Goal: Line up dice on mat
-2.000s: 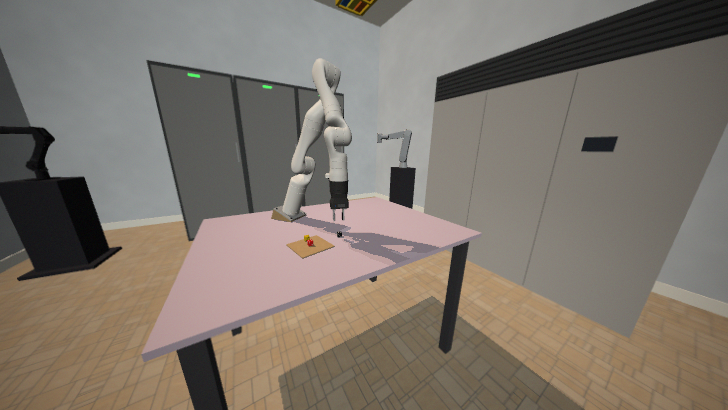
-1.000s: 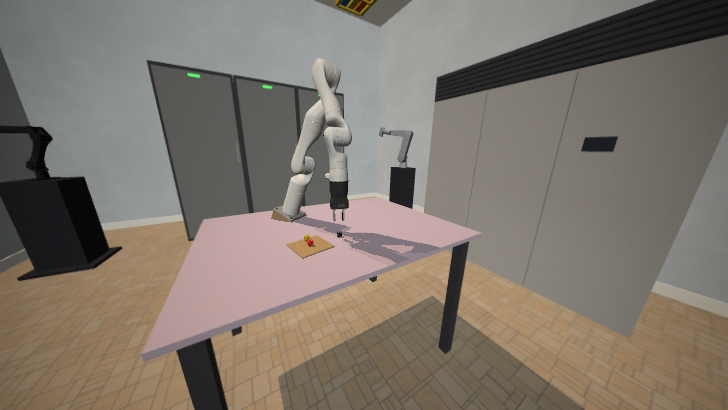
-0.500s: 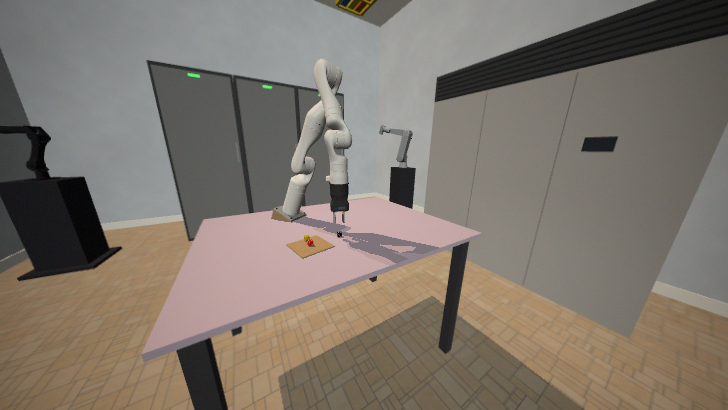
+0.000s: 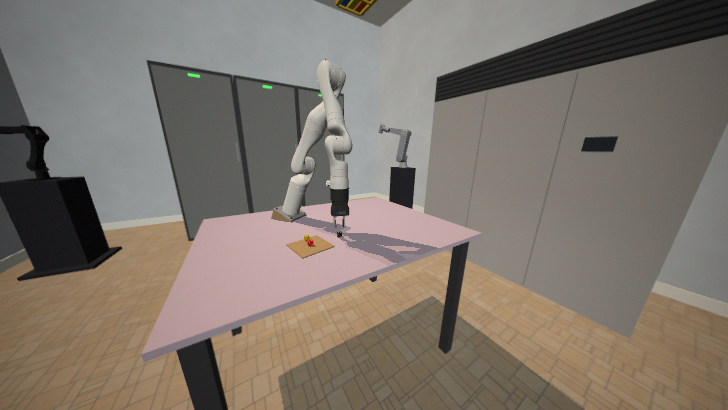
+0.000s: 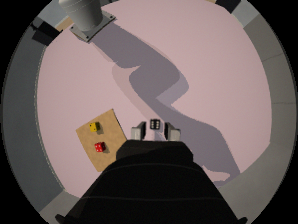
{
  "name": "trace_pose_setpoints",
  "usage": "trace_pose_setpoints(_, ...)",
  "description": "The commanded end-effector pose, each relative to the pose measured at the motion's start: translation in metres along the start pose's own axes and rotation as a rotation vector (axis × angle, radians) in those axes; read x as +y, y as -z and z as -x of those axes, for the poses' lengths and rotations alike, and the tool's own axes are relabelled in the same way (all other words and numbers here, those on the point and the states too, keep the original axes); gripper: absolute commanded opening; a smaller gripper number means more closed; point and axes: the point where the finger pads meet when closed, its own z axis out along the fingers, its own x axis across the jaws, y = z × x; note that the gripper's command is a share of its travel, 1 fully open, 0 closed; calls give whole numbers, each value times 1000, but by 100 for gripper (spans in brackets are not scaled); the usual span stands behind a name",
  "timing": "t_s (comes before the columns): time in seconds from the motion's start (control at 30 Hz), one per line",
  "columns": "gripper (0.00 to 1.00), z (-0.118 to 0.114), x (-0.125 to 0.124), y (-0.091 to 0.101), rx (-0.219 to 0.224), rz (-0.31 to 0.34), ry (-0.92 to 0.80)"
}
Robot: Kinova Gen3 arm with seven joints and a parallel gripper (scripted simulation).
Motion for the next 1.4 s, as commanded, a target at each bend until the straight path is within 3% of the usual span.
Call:
trace_pose_setpoints(0.0,70,1,-1,-4,-3,-4,-1)
trace_pose_setpoints(0.43,70,0,-1,-17,-3,-4,-1)
trace_pose_setpoints(1.37,70,0,-1,-19,-3,-4,-1)
